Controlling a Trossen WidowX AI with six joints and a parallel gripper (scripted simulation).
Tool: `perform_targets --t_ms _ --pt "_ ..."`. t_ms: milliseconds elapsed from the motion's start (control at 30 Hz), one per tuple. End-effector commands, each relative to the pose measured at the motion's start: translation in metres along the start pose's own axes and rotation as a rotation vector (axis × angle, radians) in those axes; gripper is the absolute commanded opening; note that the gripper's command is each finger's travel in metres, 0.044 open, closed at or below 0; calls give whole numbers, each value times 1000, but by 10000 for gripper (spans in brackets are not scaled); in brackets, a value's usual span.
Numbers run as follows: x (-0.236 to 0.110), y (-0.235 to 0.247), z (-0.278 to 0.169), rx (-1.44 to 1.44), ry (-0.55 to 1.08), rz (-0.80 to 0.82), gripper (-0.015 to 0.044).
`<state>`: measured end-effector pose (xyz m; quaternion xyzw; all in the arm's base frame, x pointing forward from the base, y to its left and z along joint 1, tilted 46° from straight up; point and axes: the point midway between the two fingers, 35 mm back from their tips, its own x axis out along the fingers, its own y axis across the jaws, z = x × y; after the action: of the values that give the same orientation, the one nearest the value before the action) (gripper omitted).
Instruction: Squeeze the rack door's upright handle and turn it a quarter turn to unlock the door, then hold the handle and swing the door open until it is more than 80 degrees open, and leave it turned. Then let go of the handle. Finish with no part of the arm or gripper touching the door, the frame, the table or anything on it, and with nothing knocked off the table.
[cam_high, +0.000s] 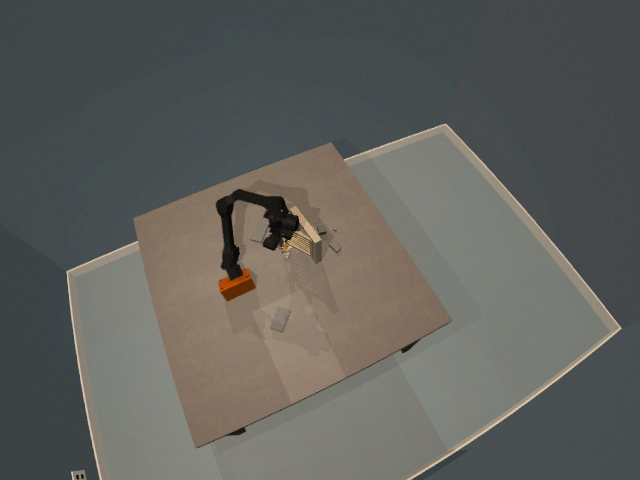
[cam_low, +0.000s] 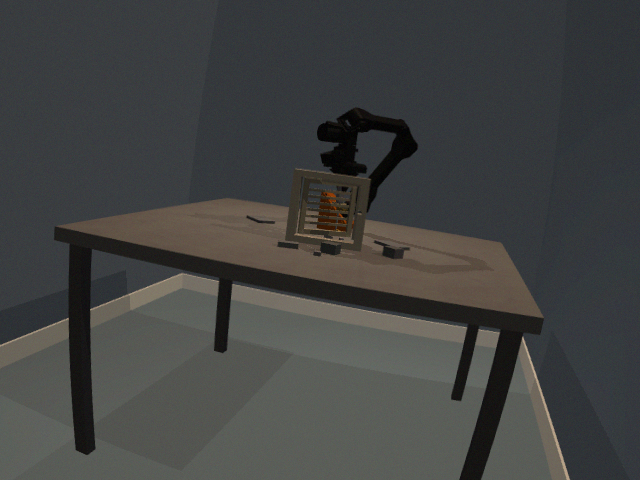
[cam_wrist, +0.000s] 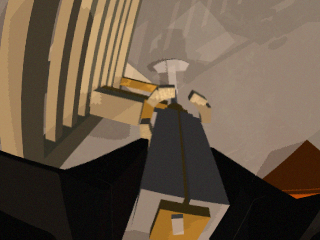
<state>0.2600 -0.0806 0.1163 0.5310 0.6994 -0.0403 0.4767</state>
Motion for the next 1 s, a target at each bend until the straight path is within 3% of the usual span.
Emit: perform_targets --t_ms 0,967 --pt "0 -5 3 -80 -6 8 28" --pt "0 -65 32 -517 -9 3 28"
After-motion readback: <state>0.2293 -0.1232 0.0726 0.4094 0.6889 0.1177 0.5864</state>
